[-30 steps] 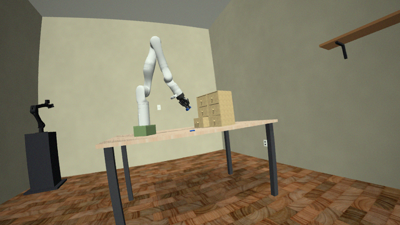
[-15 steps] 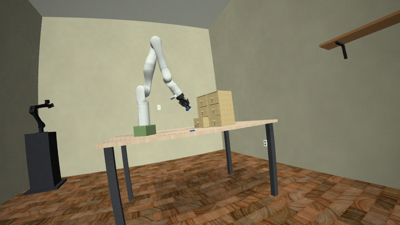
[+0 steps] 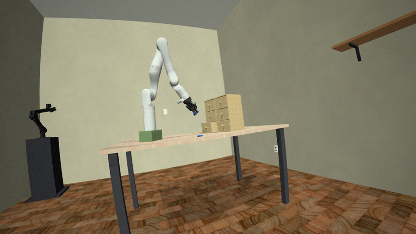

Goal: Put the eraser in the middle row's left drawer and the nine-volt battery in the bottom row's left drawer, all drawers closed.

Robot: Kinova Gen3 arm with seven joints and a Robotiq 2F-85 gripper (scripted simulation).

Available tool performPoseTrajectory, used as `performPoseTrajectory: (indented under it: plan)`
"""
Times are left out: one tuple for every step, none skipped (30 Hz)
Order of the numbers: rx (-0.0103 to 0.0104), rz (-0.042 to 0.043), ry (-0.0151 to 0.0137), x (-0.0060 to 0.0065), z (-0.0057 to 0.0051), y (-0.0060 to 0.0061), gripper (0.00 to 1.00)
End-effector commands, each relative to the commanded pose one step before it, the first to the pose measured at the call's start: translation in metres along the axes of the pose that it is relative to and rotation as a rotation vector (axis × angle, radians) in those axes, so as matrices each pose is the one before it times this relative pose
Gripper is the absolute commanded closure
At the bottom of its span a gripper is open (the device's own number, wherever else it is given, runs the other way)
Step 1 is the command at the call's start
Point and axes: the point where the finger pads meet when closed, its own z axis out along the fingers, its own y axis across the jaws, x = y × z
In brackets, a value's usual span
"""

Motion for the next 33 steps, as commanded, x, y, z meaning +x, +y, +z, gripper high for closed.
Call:
performPoseTrajectory:
  plan:
    - [0.00076,-0.0013,-0.00216,-0.00029,-0.00016,0.00029,0.77]
    - [0.0,0.0,0.0,0.0,0.0,0.0,0.77]
    - [0.0,0.0,0.0,0.0,0.0,0.0,0.77]
    - [0.0,0.0,0.0,0.0,0.0,0.0,0.77]
    - [0.0,0.0,0.0,0.0,0.0,0.0,0.77]
    - [0.0,0.0,0.0,-0.00002,0.00003,0.0,0.77]
    - [0.0,0.0,0.0,-0.00005,0.00007,0.0,0.77]
    - [0.0,0.0,0.0,-0.00009,0.00014,0.0,0.77]
    - [0.0,0.0,0.0,-0.00015,0.00022,0.0,0.77]
    - [0.0,0.0,0.0,-0.00021,0.00032,0.0,0.77]
    - [0.0,0.0,0.0,-0.00029,0.00043,0.0,0.77]
    - [0.0,0.0,0.0,-0.00037,0.00056,0.0,0.77]
    - [0.0,0.0,0.0,-0.00046,0.00069,0.0,0.77]
    - [0.0,0.0,0.0,-0.00055,0.00084,0.0,0.77]
    - [-0.00001,0.0,0.0,-0.00066,0.001,0.00001,0.77]
    - [0.00001,0.0,0.00001,-0.00078,0.00117,-0.00001,0.77]
    - [0.0,0.0,0.0,-0.00089,0.00134,0.0,0.77]
    - [-0.00001,0.00001,-0.00001,-0.001,0.00151,0.00001,0.77]
    - [0.00002,-0.00001,0.00001,-0.00114,0.00171,-0.00001,0.77]
    - [-0.00001,0.0,0.0,-0.00125,0.00189,0.00001,0.77]
    - [0.0,0.0,0.0,0.0,0.0,0.0,0.77]
    - [0.0,0.0,0.0,0.0,0.0,0.0,0.77]
    - [0.00001,0.0,0.0,-0.00139,0.00209,-0.00001,0.77]
    - [-0.00001,0.0,0.0,-0.00151,0.00228,0.00001,0.77]
    - [0.00001,-0.00001,0.00001,-0.00166,0.00249,-0.00001,0.77]
    - [-0.00001,0.0,0.0,-0.00178,0.00269,0.00001,0.77]
    - [0.0,0.0,0.0,-0.00192,0.0029,0.0,0.77]
    - [0.00001,0.0,0.0,-0.00206,0.00309,-0.00001,0.77]
    - [0.0,0.0,0.0,-0.00215,0.00323,0.0,0.77]
    - [0.0,0.0,0.0,-0.00222,0.00334,0.0,0.77]
    - [-0.00001,0.0,0.0,-0.00228,0.00344,0.00001,0.77]
    - [0.0,0.0,0.0,-0.00234,0.00352,0.0,0.77]
    - [0.0,0.0,0.0,-0.00238,0.00359,0.0,0.77]
